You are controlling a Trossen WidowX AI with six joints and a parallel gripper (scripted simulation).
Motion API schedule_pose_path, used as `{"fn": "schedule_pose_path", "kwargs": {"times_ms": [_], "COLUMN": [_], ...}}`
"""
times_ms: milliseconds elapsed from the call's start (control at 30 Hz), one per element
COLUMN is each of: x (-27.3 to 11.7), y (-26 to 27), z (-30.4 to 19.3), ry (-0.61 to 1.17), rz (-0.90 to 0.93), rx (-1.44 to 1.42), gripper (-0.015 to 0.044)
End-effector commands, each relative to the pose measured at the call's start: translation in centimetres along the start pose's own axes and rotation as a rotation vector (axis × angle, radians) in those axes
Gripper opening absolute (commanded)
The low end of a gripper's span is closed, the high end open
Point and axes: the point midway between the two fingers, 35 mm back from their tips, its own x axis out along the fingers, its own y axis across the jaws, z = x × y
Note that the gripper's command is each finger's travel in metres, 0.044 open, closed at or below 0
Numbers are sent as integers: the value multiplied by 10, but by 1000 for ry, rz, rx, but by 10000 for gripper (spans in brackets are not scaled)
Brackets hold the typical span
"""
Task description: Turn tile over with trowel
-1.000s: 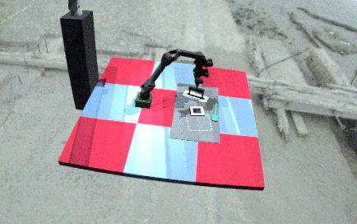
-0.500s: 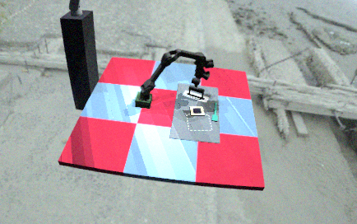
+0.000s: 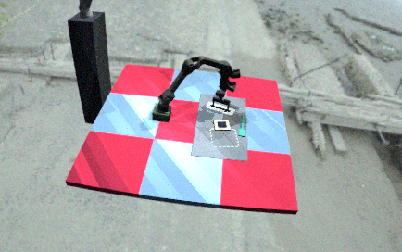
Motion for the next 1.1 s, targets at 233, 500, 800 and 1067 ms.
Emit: {"fn": "schedule_pose_path", "kwargs": {"times_ms": [233, 500, 800, 1067], "x": [22, 29, 29, 29], "y": [-2, -2, -2, -2], "z": [-2, -2, -2, -2], "ry": [15, 15, 15, 15], "rz": [-7, -8, -8, -8], "rx": [22, 30, 30, 30], "gripper": [270, 244, 130, 130]}}
